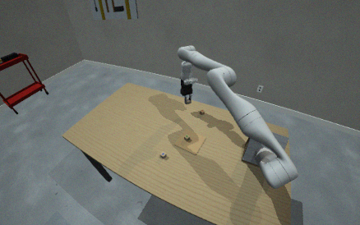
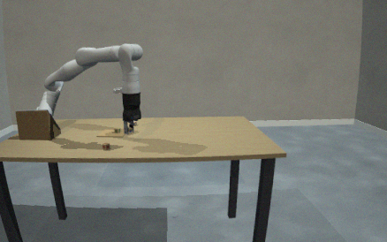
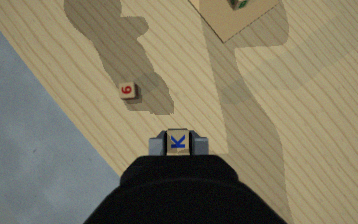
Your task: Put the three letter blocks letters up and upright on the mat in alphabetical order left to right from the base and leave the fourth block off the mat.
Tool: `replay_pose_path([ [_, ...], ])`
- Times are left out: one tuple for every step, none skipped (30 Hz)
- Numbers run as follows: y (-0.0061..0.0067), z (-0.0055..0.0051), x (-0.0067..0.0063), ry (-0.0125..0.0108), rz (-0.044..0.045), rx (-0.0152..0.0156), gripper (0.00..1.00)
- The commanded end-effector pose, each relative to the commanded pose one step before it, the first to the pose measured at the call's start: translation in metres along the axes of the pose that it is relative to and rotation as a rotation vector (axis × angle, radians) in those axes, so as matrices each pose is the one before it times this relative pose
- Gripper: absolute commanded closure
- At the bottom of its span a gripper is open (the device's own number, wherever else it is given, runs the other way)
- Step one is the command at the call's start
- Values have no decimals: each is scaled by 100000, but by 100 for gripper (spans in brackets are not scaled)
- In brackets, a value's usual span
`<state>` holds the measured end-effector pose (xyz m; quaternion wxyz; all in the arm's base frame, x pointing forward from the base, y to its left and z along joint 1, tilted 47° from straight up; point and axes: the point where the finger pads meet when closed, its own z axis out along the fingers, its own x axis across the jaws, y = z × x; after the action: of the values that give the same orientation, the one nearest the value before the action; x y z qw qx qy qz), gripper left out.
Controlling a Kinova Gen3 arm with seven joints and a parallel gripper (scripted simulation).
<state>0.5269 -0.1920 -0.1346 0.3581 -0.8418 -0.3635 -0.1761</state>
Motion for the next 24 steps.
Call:
replay_pose_path([
  [216,-1818,275,292,802,-457,51],
  [-2,-295,-2,1,10,1,51],
  [-1,-246,-2,1,9,1,51],
  [-1,-205,-2,1,8,1,51],
  [-3,-177,-1,1,6,1,51],
  [0,0,0,0,0,0,51],
  [0,0,0,0,0,0,51],
  [2,-127,-1,1,7,0,51],
  [0,-106,-1,1,5,0,51],
  [-1,-85,-1,1,4,0,51],
  [-2,-65,-1,0,3,0,51],
  [-2,-46,0,0,2,0,51],
  [-1,-30,0,0,1,0,51],
  [-1,-16,0,0,1,0,51],
  [0,-6,0,0,0,0,51],
  [0,-1,0,0,0,0,51],
  [0,0,0,0,0,0,51],
  [0,0,0,0,0,0,51],
  [0,0,0,0,0,0,51],
  [0,0,0,0,0,0,51],
  [0,0,0,0,0,0,51],
  [0,0,0,0,0,0,51],
  [0,0,0,0,0,0,51],
  [0,0,0,0,0,0,51],
])
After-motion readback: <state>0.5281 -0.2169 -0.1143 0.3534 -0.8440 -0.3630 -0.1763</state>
